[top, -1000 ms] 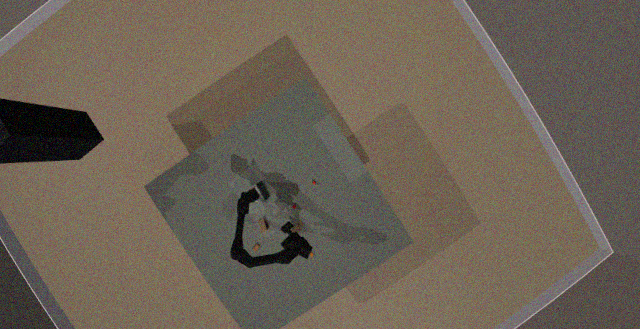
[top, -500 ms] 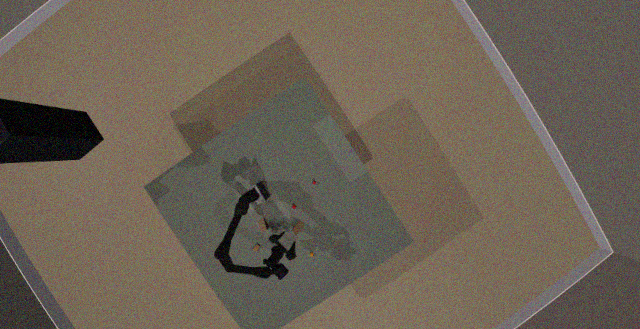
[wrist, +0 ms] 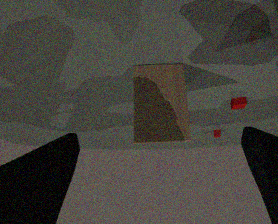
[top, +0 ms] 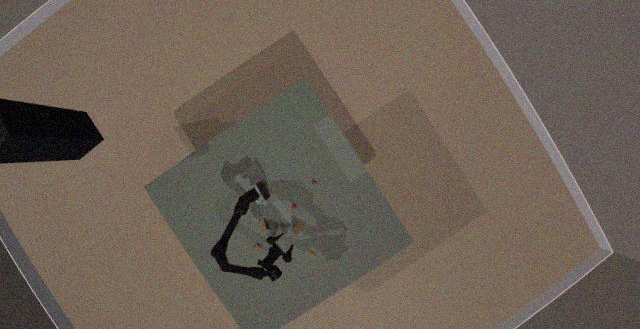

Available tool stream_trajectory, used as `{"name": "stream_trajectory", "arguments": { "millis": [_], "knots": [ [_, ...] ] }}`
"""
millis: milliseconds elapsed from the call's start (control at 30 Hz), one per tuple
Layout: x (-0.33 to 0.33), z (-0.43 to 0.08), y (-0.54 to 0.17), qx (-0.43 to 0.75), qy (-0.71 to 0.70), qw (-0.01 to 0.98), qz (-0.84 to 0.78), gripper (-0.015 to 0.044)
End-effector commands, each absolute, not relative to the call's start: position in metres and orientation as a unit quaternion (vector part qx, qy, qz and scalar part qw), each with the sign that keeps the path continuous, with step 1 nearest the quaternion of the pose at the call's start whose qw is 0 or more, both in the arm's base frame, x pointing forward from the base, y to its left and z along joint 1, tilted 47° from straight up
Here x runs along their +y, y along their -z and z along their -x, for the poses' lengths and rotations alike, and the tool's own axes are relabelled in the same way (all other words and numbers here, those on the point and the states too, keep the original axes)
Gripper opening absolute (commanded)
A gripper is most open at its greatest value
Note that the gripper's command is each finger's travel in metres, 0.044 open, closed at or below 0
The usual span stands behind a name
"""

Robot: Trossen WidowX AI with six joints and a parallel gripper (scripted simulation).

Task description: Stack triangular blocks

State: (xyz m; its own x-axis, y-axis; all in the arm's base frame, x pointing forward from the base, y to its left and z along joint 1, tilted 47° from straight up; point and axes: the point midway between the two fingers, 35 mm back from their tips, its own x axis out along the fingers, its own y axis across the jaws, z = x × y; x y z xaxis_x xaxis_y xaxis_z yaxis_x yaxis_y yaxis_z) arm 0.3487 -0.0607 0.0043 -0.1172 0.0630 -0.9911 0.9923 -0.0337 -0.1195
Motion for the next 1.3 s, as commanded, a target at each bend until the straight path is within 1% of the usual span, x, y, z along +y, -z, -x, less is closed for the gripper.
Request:
{"name": "stream_trajectory", "arguments": {
  "millis": [0,1267],
  "knots": [
    [-0.060,-0.348,0.003,0.538,0.521,0.443,-0.493,0.0440],
    [-0.057,-0.342,0.060,0.539,0.519,0.447,-0.491,0.0440]
  ]
}}
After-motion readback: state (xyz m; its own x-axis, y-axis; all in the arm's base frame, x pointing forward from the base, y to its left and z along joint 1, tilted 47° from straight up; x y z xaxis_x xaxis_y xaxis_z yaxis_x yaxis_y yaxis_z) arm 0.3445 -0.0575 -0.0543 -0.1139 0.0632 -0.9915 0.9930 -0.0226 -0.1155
